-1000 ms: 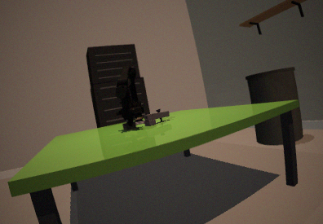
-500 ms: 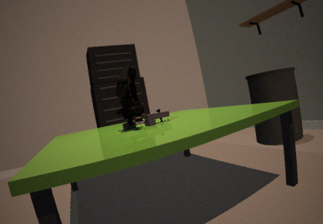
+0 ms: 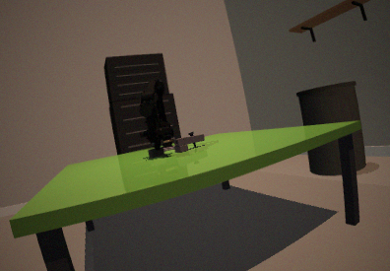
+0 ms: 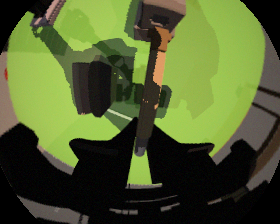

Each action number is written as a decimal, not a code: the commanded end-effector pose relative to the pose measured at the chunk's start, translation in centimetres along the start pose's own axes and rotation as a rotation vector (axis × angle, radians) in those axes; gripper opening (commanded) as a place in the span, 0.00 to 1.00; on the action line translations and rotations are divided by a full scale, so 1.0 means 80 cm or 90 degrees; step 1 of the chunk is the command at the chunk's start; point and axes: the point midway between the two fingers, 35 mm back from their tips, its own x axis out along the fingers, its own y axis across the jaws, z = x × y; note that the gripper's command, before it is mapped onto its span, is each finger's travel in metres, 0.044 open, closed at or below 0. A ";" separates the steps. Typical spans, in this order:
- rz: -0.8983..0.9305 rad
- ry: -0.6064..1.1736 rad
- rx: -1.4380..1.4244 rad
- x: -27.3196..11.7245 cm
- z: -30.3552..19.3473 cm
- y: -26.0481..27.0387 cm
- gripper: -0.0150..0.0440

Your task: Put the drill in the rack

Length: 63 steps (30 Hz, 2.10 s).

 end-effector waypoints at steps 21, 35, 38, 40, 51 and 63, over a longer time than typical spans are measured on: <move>-0.001 0.003 -0.001 -0.013 0.001 0.000 0.25; -0.001 0.003 -0.001 -0.019 0.001 0.000 0.25; -0.001 0.003 -0.001 -0.020 0.002 0.000 0.25; -0.001 0.003 -0.001 -0.021 0.002 0.000 0.25; -0.001 0.003 -0.001 -0.026 0.002 0.000 0.25; -0.001 0.003 -0.001 -0.031 0.002 0.000 0.25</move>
